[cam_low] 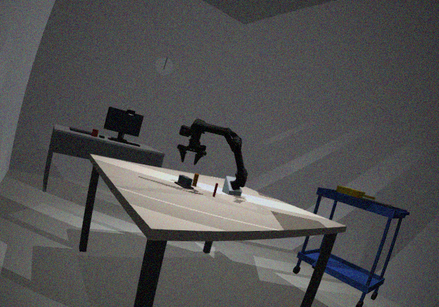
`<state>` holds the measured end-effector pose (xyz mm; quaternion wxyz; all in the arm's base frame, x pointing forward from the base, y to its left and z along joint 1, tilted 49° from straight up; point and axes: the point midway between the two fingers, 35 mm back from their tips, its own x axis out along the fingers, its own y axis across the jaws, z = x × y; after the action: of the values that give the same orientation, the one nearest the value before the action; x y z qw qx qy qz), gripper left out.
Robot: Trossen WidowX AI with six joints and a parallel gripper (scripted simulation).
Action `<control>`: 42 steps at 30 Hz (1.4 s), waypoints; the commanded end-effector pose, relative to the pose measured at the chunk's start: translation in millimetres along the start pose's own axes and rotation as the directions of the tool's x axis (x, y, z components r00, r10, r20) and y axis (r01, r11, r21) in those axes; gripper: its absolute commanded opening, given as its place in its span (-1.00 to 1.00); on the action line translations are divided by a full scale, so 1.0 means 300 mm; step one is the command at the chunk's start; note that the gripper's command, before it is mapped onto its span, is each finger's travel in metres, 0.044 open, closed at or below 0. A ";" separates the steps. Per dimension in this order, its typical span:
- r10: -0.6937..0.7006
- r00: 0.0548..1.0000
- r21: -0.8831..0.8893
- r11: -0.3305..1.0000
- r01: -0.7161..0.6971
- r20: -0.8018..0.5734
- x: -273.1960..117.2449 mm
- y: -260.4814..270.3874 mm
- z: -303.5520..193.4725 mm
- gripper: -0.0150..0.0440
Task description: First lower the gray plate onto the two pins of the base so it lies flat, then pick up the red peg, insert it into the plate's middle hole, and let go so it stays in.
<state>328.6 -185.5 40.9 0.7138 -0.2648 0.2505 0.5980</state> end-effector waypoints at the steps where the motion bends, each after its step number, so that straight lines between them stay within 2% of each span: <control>1: 0.010 1.000 0.194 0.981 -0.010 0.002 -0.016 0.012 0.054 1.00; 5: 0.005 1.000 0.531 0.847 -0.002 -0.004 -0.032 0.040 0.152 1.00; 9: 0.001 1.000 0.798 0.602 0.007 -0.010 -0.042 0.075 0.247 1.00; 14: -0.005 1.000 0.981 0.194 0.016 -0.015 -0.045 0.130 0.358 1.00; 15: -0.006 1.000 0.988 0.150 0.017 -0.016 -0.044 0.136 0.368 1.00; 21: -0.010 1.000 0.993 -0.117 0.017 -0.019 -0.041 0.174 0.429 1.00; 28: -0.015 1.000 0.906 -0.422 0.013 -0.022 -0.032 0.225 0.497 1.00; 35: -0.021 0.999 0.733 -0.680 0.004 -0.025 -0.020 0.282 0.559 1.00; 42: -0.027 0.999 0.473 -0.881 -0.010 -0.028 -0.002 0.343 0.617 1.00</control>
<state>274.3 -94.0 146.4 0.6389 0.4256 0.6287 0.1240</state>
